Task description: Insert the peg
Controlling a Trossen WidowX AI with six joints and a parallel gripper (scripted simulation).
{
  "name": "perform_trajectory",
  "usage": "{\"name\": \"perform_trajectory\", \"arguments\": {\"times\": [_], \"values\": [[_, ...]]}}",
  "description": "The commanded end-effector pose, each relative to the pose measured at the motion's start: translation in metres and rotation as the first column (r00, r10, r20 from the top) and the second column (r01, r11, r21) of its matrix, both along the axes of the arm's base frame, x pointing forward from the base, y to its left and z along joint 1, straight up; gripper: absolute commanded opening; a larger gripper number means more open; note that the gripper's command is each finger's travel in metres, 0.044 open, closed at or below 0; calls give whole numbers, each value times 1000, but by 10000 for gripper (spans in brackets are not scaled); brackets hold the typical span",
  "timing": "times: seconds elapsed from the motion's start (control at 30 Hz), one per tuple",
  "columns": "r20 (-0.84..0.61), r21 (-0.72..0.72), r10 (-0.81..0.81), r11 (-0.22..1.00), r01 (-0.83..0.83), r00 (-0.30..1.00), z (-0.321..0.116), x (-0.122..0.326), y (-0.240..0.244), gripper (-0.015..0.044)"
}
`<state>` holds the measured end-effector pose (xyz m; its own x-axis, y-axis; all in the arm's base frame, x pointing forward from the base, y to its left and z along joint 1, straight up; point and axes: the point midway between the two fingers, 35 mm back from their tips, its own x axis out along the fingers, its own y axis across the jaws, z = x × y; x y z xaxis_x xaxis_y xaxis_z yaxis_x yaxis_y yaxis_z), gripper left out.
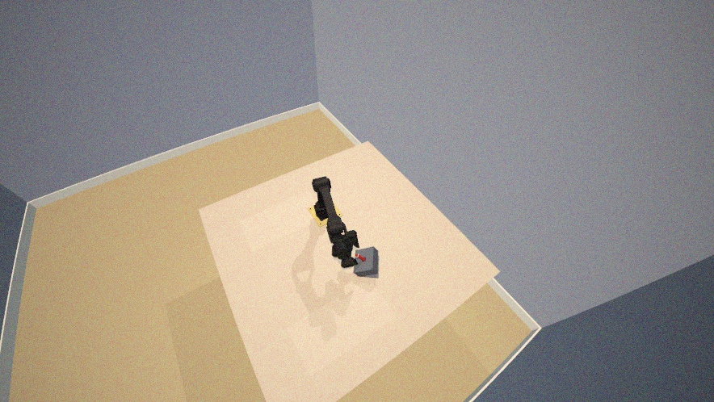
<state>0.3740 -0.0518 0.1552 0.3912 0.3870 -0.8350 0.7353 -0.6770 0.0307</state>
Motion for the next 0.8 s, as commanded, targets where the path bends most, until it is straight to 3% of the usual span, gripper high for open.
{"name": "perform_trajectory", "arguments": {"times": [0.0,0.77], "values": [[5,0,5,1000,-5,1000,9,-3,-4,440],[1,0,0,1000,0,1000,41,-18,-21,440]]}}
